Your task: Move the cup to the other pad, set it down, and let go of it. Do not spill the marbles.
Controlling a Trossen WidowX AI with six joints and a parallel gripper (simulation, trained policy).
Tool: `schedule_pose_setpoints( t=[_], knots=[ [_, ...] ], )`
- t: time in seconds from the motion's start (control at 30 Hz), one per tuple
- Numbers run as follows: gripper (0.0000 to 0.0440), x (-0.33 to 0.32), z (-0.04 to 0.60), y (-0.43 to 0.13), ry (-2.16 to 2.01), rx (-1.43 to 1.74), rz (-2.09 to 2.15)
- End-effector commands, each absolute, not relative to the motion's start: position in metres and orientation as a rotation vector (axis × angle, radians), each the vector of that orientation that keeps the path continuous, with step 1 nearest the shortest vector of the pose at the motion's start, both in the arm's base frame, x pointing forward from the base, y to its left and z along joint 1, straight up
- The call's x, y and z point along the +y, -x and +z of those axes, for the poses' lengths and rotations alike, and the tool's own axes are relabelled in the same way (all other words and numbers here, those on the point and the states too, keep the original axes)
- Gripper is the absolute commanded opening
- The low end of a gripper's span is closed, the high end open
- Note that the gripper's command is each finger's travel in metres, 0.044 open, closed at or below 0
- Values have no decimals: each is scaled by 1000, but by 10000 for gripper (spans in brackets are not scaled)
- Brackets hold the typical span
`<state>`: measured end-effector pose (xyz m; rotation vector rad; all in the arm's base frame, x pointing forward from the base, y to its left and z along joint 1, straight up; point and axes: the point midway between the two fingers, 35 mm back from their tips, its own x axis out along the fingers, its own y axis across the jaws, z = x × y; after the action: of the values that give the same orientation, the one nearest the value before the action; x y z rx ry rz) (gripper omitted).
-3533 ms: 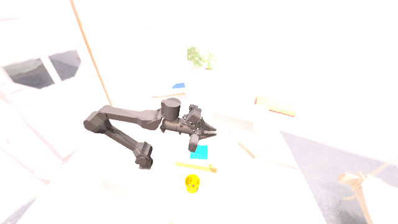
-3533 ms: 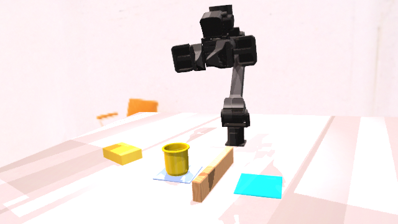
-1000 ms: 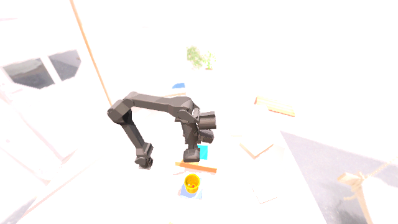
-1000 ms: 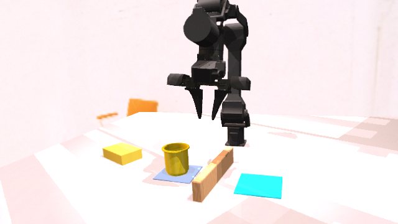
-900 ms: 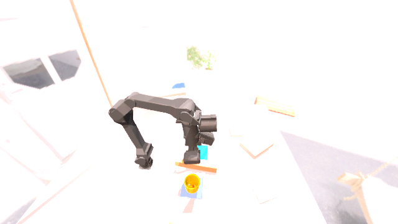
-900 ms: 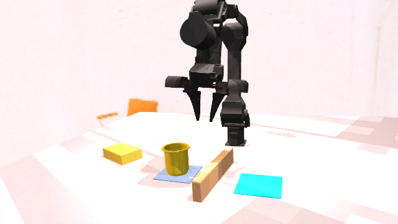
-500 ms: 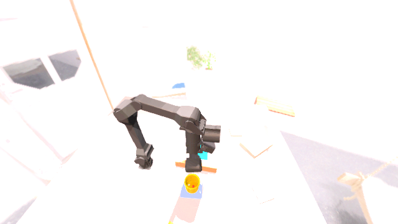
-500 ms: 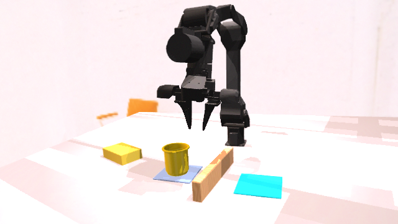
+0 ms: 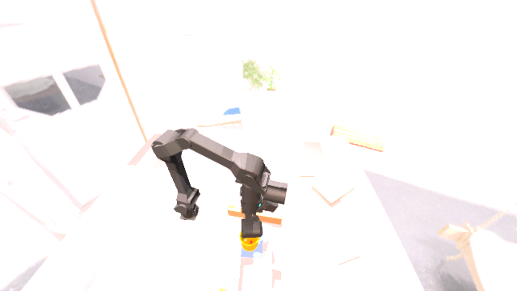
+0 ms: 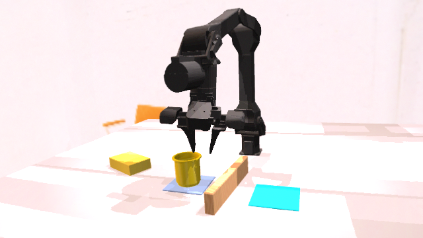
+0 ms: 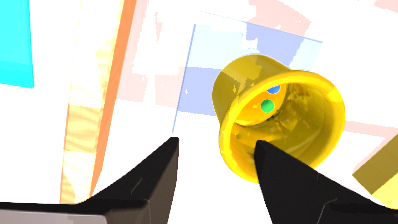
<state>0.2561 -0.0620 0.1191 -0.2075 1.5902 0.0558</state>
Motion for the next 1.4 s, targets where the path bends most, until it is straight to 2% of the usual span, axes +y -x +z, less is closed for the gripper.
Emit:
schedule_pose_setpoints(
  t=[0.0, 0.43, 0.47, 0.63, 0.73, 1.37],
  knots=[
    [185, -66, 109, -253, 223, 1608, 71],
    [201, -72, 66, -249, 295, 1643, 186],
    [187, -72, 63, -249, 304, 1643, 199],
    [61, -74, 55, -247, 359, 1651, 257],
    [1, -75, 55, -246, 387, 1650, 287],
    [7, -63, 99, -263, 473, 1574, 381]
  ],
)
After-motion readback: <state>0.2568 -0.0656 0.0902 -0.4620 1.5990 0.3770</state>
